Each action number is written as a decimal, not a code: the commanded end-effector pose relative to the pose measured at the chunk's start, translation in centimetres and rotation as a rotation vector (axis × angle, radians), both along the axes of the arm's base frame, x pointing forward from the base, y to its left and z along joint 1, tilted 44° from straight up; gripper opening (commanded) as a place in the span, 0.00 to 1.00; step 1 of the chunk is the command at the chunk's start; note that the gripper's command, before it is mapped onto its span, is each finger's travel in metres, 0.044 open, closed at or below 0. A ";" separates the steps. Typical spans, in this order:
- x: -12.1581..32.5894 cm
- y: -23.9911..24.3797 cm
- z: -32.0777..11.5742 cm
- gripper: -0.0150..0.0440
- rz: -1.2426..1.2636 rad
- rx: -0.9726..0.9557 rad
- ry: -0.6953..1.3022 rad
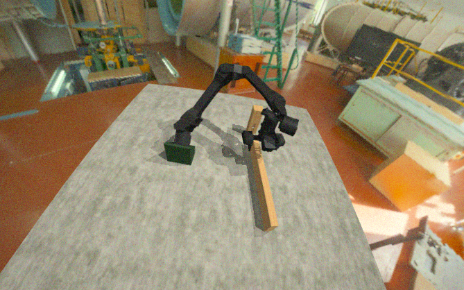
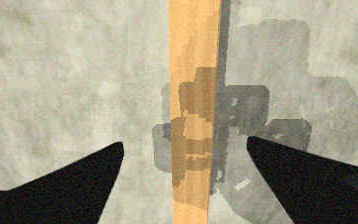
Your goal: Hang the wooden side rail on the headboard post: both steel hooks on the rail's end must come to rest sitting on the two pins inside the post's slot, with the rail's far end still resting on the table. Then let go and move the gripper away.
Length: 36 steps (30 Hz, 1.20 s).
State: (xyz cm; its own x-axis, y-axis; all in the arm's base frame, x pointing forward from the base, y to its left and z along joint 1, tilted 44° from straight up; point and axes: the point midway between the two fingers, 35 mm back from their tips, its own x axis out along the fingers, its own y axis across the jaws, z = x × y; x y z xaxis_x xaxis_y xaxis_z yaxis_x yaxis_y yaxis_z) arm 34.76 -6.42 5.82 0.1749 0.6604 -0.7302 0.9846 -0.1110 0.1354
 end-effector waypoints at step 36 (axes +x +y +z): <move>0.4 3.1 -3.2 0.56 -0.007 0.013 0.009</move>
State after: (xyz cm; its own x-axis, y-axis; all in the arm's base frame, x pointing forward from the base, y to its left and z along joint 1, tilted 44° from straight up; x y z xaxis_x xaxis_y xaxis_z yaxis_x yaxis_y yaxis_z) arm 35.26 -3.41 2.76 0.1736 0.6655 -0.7259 0.9848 -0.1138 0.1312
